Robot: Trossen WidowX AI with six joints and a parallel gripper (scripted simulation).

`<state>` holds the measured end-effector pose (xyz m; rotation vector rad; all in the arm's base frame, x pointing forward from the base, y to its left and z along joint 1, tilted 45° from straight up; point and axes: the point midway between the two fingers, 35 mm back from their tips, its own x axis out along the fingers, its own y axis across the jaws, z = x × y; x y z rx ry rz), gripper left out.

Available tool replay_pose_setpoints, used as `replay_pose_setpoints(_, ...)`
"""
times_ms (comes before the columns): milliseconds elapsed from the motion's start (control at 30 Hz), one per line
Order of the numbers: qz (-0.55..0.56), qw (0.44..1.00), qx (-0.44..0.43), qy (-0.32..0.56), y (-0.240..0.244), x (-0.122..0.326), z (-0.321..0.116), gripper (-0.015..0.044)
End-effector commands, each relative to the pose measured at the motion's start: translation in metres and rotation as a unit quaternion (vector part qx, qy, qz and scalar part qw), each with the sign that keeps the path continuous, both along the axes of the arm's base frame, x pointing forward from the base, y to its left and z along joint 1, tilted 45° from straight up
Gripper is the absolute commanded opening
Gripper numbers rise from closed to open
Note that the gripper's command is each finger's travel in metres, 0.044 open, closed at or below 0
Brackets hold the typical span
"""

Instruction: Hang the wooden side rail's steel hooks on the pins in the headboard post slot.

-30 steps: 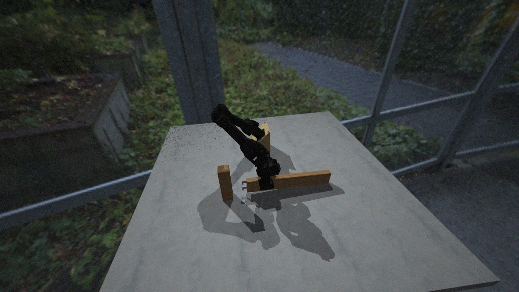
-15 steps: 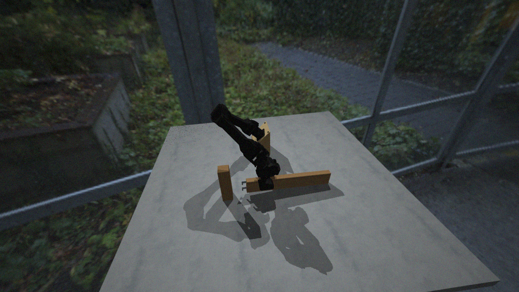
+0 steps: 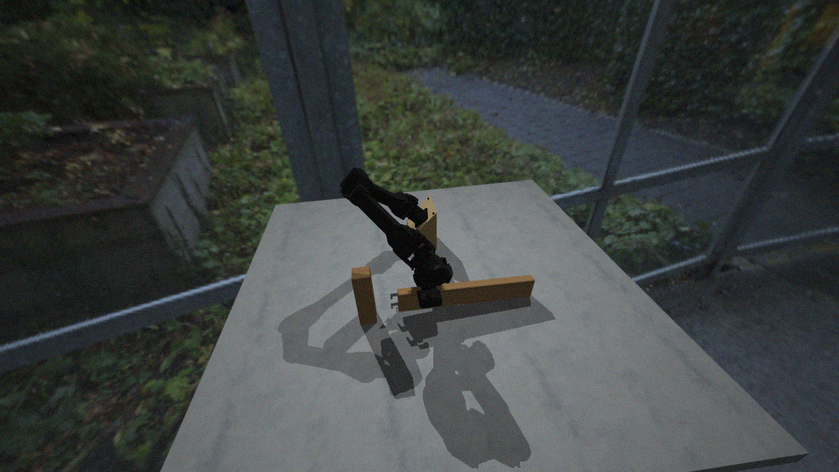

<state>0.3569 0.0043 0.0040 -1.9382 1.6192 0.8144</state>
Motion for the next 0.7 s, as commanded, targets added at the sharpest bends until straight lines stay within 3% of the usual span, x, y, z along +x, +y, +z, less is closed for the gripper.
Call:
replay_pose_setpoints(0, 0.004, 1.000, 0.004, -0.010, 0.0036, 0.0029, 0.0061, 0.0000)
replay_pose_setpoints(667, 0.004, 1.000, 0.004, -0.010, 0.0013, 0.0012, 0.0073, 0.0000)
